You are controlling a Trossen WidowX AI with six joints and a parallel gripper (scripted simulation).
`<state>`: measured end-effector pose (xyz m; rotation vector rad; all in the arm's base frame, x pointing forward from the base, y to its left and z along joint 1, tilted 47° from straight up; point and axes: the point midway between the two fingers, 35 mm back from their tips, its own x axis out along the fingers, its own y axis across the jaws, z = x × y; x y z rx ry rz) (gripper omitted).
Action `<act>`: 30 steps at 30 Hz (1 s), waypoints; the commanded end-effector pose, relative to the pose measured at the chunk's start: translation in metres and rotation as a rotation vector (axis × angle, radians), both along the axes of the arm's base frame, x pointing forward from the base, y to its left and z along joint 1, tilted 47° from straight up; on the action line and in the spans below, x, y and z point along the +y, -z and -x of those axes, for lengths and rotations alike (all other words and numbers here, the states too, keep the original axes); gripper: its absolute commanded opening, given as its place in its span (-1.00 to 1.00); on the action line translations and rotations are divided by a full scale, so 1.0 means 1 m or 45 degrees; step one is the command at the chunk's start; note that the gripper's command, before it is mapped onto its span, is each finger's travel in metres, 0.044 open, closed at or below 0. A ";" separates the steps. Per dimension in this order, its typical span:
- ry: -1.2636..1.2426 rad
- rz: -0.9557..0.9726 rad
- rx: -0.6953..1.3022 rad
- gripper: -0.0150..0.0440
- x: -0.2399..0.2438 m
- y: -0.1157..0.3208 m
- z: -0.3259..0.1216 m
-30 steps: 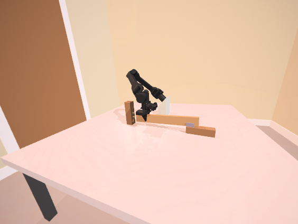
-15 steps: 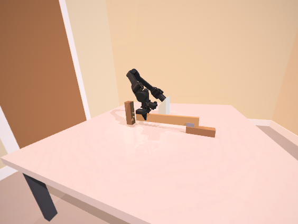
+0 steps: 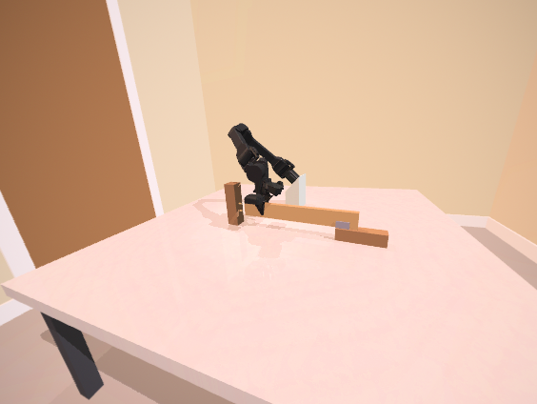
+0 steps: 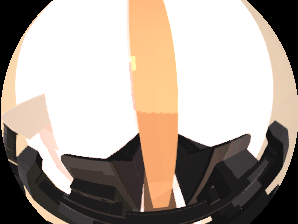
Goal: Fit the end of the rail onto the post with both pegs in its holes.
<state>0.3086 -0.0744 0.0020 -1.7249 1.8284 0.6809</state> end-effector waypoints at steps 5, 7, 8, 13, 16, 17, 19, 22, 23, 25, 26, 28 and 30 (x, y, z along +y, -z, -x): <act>-0.006 -0.015 -0.006 -0.49 0.004 -0.001 -0.002; -0.006 -0.015 -0.006 -0.49 0.003 0.000 -0.002; -0.006 -0.015 -0.006 -0.49 0.003 0.000 -0.002; -0.006 -0.015 -0.006 -0.49 0.002 0.002 -0.001; -0.006 -0.015 -0.006 -0.49 0.002 0.002 -0.001; -0.006 -0.015 -0.006 -0.49 0.002 0.001 -0.001; -0.006 -0.015 -0.006 -0.49 0.003 0.001 -0.001; -0.006 -0.015 -0.006 -0.49 0.003 0.000 -0.001; -0.006 -0.015 -0.006 -0.49 0.003 0.000 -0.001; -0.006 -0.015 -0.006 -0.49 0.004 0.000 -0.001; -0.006 -0.015 -0.006 -0.49 0.004 0.000 -0.001; -0.006 -0.015 -0.006 -0.49 0.004 0.000 -0.001; -0.006 -0.015 -0.006 -0.49 0.004 0.000 -0.001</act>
